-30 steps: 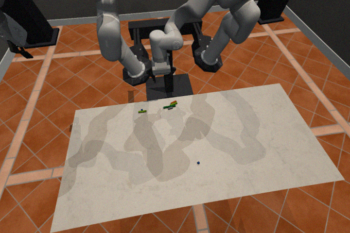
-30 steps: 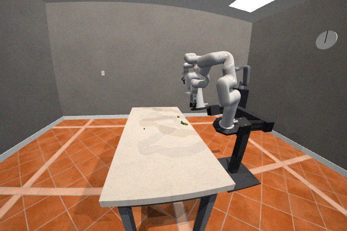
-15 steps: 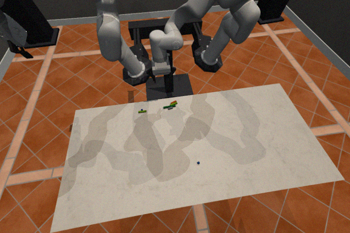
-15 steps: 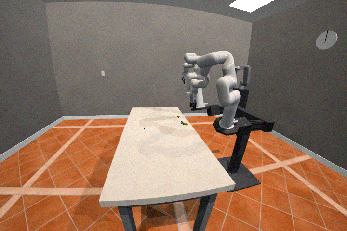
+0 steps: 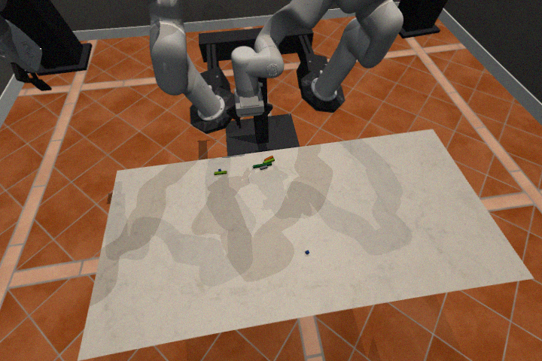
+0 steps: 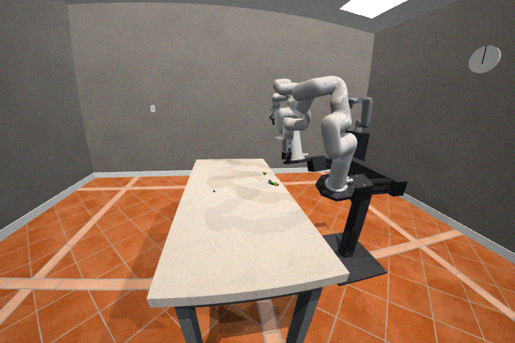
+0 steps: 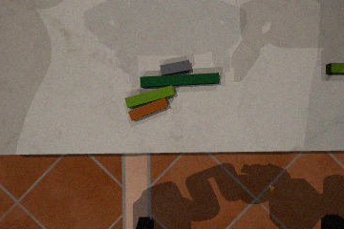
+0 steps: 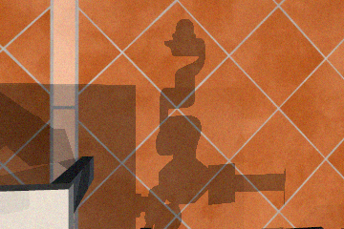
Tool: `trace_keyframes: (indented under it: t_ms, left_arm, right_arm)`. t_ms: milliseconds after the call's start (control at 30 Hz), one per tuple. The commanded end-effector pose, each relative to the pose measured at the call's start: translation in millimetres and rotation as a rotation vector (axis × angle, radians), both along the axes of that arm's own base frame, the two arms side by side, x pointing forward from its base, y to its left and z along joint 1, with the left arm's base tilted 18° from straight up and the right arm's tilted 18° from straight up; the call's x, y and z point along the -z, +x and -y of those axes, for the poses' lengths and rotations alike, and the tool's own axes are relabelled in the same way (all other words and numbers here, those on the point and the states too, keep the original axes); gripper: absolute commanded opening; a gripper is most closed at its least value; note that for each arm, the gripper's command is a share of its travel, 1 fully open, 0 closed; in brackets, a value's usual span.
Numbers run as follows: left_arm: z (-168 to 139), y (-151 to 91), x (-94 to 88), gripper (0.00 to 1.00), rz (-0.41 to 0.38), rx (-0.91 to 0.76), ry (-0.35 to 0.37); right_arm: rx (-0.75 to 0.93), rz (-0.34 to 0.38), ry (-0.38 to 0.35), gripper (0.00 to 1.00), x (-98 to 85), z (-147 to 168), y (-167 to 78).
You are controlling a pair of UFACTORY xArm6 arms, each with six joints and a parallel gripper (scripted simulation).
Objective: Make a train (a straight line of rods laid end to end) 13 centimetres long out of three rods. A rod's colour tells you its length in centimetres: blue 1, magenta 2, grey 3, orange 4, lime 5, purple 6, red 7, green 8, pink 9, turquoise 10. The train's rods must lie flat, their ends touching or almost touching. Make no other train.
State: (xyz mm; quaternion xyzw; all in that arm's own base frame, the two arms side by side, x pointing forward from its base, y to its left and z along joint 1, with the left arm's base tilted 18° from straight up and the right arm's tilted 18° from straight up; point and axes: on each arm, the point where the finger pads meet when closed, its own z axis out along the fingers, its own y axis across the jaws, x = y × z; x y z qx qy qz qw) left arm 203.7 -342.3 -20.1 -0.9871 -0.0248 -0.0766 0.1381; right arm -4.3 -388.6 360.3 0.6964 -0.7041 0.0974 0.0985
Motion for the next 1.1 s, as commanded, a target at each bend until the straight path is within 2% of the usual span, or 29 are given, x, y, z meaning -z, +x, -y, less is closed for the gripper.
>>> trace_keyframes:
  t_ms: [0, 267, 433, 533, 600, 1067]
  left_arm:
    - [2, 1, -1.3, 1.00, 0.002, 0.001, -0.004]
    - [4, 3, 1.5, 1.00, -0.015, 0.058, 0.004]
    - [13, 11, 11.6, 1.00, -0.070, 0.253, 0.034]
    - [14, 12, 13.2, 1.00, -0.079, 0.283, 0.039]
    - [19, 16, 19.6, 1.00, -0.112, 0.399, 0.057]
    - [35, 32, 44.1, 1.00, -0.232, 0.813, 0.120]
  right_arm:
    - [0.000, 0.000, -0.004, 1.00, -1.5, 0, 0]
    - [0.000, 0.000, -0.004, 1.00, -1.5, 0, 0]
    - [0.000, 0.000, -0.004, 1.00, -1.5, 0, 0]
    - [0.000, 0.000, -0.004, 1.00, -1.5, 0, 0]
    - [0.000, 0.000, -0.004, 1.00, -1.5, 0, 0]
    - [0.000, 0.000, -0.004, 1.00, -1.5, 0, 0]
